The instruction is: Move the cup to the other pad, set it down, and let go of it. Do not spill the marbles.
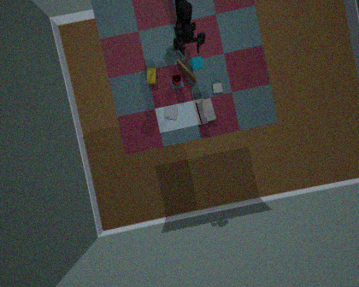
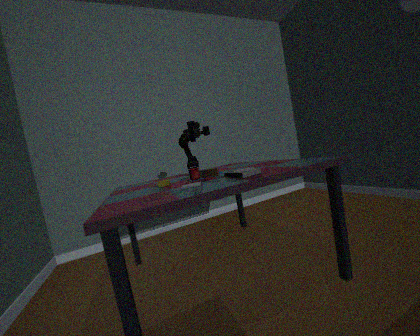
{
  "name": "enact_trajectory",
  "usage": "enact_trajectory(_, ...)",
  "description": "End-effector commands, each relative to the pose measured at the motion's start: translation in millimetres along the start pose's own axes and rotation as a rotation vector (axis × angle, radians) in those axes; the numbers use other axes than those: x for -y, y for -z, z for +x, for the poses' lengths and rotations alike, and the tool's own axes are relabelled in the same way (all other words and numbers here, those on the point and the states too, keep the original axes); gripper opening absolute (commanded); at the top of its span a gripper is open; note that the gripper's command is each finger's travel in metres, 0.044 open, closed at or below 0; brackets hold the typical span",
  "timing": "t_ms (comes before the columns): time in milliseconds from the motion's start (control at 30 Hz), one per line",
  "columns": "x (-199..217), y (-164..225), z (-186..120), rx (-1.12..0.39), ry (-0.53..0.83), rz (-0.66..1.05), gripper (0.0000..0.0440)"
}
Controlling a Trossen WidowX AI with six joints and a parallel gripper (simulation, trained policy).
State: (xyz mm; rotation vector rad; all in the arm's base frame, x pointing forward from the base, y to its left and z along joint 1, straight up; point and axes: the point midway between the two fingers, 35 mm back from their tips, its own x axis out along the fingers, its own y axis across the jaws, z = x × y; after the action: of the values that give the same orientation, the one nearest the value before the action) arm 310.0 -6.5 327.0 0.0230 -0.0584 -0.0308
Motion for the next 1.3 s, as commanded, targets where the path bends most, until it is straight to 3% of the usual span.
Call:
enact_trajectory(0,0.1,0.6,0.8,-0.006,0.003,0.001,0.0374)
enact_trajectory(433,-5.8,17.2,12.2,-0.159,0.01,0.033,0.0047)
enact_trajectory(600,-11.3,23.1,18.3,-0.229,-0.001,0.048,0.0045)
enact_trajectory(867,-19.8,31.9,27.1,-0.347,-0.013,0.082,0.0101)
enact_trajectory(1267,-30.6,46.5,36.5,-0.537,-0.01,0.126,0.0091)
